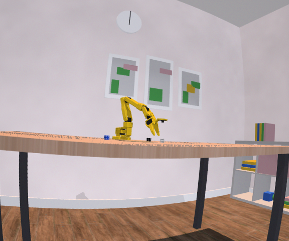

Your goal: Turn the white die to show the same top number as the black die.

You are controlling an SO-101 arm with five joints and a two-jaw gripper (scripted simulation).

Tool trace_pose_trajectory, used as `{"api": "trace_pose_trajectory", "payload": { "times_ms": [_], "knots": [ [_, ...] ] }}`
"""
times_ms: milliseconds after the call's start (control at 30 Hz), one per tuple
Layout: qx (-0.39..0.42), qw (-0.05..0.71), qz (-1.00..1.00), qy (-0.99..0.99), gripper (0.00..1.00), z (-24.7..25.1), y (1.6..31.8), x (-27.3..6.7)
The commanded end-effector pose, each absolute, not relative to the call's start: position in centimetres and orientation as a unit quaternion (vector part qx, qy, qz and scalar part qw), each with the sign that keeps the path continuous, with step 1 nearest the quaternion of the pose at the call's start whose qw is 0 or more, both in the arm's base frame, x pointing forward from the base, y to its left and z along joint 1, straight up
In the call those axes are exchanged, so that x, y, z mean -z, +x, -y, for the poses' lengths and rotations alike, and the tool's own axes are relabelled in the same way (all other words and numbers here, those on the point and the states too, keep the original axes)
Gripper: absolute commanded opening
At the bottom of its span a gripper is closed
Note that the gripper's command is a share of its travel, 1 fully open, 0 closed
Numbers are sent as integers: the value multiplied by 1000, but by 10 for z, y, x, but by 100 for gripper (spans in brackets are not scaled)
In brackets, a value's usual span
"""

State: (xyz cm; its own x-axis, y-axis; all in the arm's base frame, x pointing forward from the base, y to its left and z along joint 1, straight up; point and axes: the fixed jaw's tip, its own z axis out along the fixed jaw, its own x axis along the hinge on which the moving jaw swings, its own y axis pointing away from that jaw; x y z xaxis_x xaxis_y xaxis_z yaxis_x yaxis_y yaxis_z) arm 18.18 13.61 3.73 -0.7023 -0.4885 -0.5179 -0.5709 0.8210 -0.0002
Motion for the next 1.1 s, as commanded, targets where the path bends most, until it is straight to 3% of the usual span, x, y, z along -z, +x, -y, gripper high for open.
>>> {"api": "trace_pose_trajectory", "payload": {
  "times_ms": [0,1067],
  "knots": [
    [-91,284,-911,-286,28,-145,193,-46],
    [-95,297,-905,-290,28,-149,194,-53]
  ]
}}
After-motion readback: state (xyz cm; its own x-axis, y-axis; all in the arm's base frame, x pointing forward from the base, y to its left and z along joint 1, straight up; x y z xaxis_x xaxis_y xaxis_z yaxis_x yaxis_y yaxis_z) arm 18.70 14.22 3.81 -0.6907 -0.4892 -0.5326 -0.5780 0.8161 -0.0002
